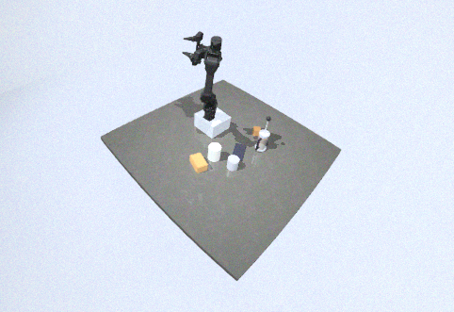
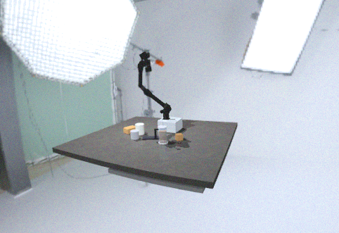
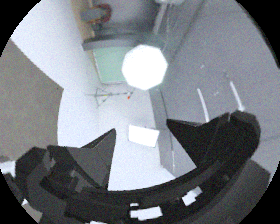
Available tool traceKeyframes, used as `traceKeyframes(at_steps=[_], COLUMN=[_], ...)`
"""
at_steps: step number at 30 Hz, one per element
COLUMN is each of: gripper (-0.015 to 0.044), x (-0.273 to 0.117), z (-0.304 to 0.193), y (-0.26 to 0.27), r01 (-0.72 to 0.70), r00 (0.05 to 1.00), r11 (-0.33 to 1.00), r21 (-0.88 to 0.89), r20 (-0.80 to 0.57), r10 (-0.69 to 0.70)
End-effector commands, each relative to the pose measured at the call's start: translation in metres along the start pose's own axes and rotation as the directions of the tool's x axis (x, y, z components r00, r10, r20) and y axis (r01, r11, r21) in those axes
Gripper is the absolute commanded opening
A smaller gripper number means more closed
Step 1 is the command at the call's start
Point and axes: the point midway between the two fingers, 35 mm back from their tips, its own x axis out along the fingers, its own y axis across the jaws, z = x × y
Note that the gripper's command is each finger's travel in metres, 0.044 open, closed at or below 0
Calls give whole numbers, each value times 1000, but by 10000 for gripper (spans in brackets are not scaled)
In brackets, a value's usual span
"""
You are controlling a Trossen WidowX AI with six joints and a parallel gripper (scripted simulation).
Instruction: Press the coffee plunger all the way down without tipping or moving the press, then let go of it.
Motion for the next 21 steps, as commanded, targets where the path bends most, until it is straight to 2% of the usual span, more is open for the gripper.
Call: traceKeyframes(at_steps=[1,6,11,16,21], gripper=[426,440,440,440,440], x=[0,7,16,2,-34], z=[-2,-32,-103,-178,-251], y=[0,-1,0,7,21], r01=[2,18,86,221,403], r00=[1000,994,939,804,594], r11=[1000,997,975,932,859], r21=[-3,81,205,288,315], r20=[-6,-107,-345,-595,-805], r10=[-2,-9,-10,-7,17])
